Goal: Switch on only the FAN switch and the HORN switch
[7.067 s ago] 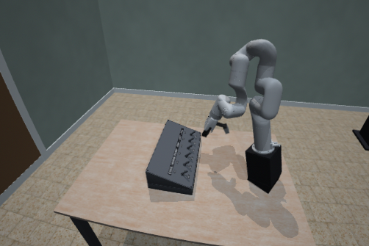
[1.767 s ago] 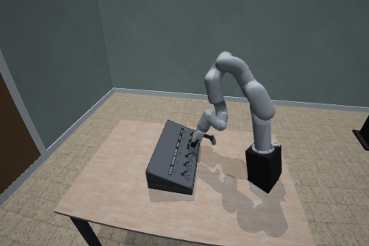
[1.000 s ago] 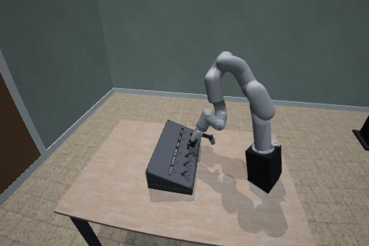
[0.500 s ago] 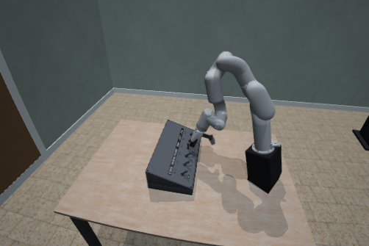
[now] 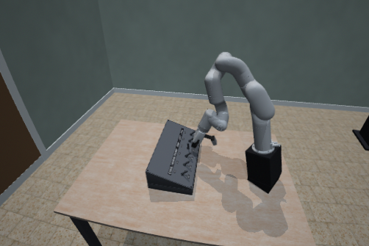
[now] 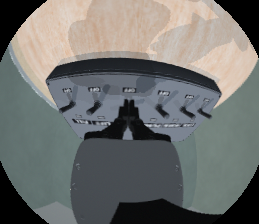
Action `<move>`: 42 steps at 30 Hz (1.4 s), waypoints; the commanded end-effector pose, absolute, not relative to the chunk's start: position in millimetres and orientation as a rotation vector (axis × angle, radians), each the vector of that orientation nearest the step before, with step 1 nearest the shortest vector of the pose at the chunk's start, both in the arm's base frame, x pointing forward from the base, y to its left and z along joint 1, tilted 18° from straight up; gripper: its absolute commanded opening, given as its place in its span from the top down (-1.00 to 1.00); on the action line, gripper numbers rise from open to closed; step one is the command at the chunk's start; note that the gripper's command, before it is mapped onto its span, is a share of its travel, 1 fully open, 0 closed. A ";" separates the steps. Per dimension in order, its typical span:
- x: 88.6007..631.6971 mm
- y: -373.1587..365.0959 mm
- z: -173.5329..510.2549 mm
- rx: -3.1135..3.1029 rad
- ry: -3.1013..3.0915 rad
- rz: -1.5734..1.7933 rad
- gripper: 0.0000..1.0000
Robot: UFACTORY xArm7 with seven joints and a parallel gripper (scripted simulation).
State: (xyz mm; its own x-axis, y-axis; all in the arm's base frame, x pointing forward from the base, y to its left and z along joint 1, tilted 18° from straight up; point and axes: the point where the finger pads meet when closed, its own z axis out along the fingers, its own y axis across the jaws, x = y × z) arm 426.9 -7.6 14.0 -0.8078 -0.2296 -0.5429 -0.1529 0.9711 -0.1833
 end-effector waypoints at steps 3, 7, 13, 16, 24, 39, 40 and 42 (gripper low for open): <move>426.6 -7.3 15.4 -0.269 2.524 -0.174 1.00; 421.8 -6.8 22.3 -0.269 2.524 -0.174 1.00; 410.4 -5.5 38.5 -0.269 2.524 -0.174 1.00; 398.7 -4.2 55.3 -0.269 2.524 -0.174 1.00; 378.7 -1.9 83.9 -0.269 2.524 -0.174 1.00; 360.2 0.1 110.4 -0.269 2.524 -0.174 1.00; 360.1 0.2 110.5 -0.269 2.524 -0.174 1.00; 360.1 0.4 110.6 -0.269 2.524 -0.174 1.00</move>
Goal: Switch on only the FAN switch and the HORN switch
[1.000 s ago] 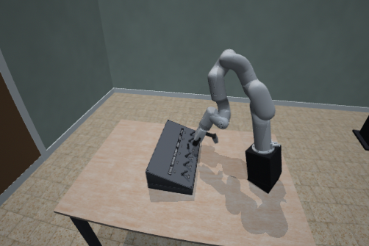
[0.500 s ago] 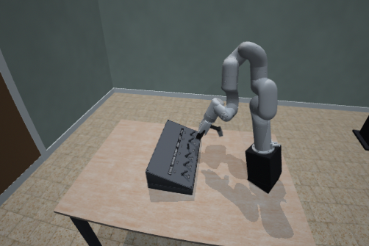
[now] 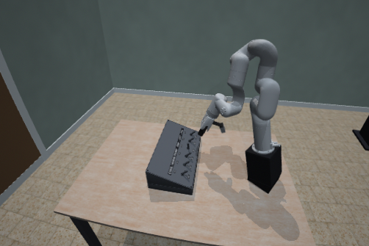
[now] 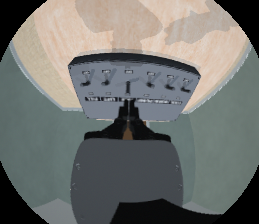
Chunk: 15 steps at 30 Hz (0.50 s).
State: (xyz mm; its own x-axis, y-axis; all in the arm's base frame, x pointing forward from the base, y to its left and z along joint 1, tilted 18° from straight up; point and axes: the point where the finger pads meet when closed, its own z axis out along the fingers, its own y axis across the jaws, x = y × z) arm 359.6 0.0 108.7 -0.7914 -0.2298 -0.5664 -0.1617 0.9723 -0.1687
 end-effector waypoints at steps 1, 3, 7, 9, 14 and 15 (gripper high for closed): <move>360.2 1.9 110.8 -0.268 2.522 -0.173 1.00; 360.2 5.5 111.4 -0.268 2.520 -0.170 1.00; 359.2 31.2 114.1 -0.267 2.504 -0.156 1.00; 355.1 57.8 113.3 -0.267 2.494 -0.147 1.00; 330.6 116.3 89.2 -0.270 2.505 -0.155 1.00; 325.6 122.8 83.1 -0.270 2.511 -0.161 1.00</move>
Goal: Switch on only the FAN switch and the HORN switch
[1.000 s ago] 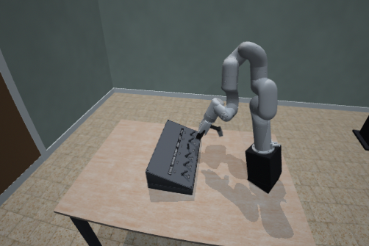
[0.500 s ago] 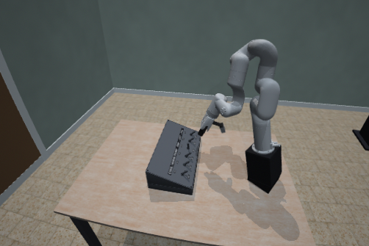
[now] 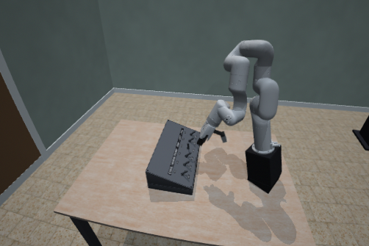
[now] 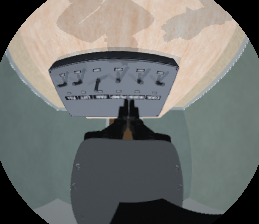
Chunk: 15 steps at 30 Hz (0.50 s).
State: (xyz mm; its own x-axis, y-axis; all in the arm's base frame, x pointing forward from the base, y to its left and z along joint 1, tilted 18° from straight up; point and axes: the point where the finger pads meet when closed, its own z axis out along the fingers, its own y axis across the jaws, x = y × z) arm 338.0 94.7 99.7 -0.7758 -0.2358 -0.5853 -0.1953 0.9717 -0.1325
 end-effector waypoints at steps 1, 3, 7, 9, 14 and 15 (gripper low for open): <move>321.4 127.4 78.0 -0.270 2.516 -0.166 1.00; 316.6 132.0 71.9 -0.269 2.523 -0.171 1.00; 315.7 132.8 70.8 -0.269 2.524 -0.173 1.00; 315.7 132.8 70.8 -0.269 2.524 -0.173 1.00; 315.7 132.8 70.8 -0.269 2.524 -0.173 1.00; 315.7 132.8 70.8 -0.269 2.524 -0.173 1.00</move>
